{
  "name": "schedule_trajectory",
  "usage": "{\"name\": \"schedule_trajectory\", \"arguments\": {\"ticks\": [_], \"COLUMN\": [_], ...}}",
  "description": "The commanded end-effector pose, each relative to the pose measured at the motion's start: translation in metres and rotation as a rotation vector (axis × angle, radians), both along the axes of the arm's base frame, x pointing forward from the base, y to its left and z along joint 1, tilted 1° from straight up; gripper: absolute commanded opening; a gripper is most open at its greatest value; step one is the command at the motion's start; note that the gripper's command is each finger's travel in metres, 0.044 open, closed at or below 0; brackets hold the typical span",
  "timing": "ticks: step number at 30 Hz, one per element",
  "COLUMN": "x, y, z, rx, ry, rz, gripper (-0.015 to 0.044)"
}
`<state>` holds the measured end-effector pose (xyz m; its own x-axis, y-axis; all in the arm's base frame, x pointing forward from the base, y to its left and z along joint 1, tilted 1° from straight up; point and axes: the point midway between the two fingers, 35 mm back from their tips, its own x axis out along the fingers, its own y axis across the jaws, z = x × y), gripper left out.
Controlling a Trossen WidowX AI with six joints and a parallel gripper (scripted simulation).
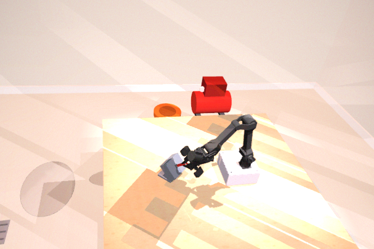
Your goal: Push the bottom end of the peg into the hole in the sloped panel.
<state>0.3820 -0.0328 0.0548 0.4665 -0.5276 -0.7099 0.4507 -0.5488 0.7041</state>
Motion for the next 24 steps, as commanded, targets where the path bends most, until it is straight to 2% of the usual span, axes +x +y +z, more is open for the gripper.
{"name": "schedule_trajectory", "arguments": {"ticks": [1,24], "x": [0.001,0.009], "y": [-0.001,-0.010], "z": [-0.001,-0.013], "rx": [0.000,0.000], "ry": [-0.002,-0.003], "rz": [-0.001,-0.001], "gripper": [0.0000,0.0000]}}
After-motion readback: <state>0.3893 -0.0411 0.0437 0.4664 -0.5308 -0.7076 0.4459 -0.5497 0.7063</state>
